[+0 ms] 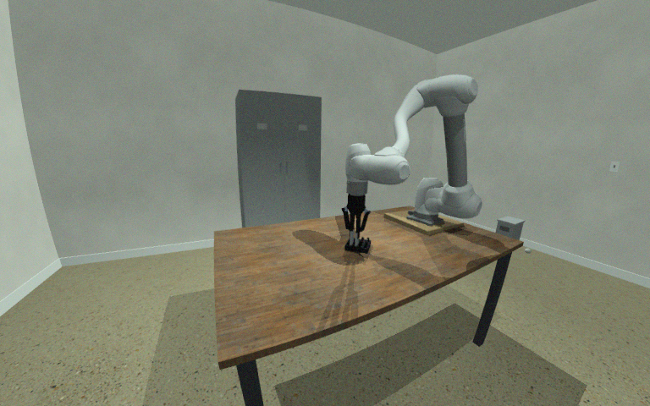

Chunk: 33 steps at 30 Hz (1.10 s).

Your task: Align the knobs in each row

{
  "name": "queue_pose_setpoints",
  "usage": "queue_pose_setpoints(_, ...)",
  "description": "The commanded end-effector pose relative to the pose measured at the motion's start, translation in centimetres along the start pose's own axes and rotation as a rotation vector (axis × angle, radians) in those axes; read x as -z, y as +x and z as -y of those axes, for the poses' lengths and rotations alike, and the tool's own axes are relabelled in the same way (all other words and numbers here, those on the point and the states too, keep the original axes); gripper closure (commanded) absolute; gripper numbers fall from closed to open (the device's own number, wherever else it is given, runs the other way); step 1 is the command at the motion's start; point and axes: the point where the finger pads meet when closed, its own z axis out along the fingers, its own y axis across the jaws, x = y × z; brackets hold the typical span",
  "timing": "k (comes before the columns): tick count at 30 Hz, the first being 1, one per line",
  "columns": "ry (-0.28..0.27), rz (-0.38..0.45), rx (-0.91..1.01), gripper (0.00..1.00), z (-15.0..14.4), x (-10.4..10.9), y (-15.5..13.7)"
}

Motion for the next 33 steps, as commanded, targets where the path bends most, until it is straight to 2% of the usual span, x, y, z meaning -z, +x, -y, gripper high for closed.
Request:
queue_pose_setpoints(1,0.000,0.000,0.000,0.88,0.0,0.0,0.0)
queue_pose_setpoints(23,0.000,0.000,0.000,0.88,0.0,0.1,0.0)
queue_pose_setpoints(33,0.000,0.000,0.000,0.88,0.0,2.5,0.0)
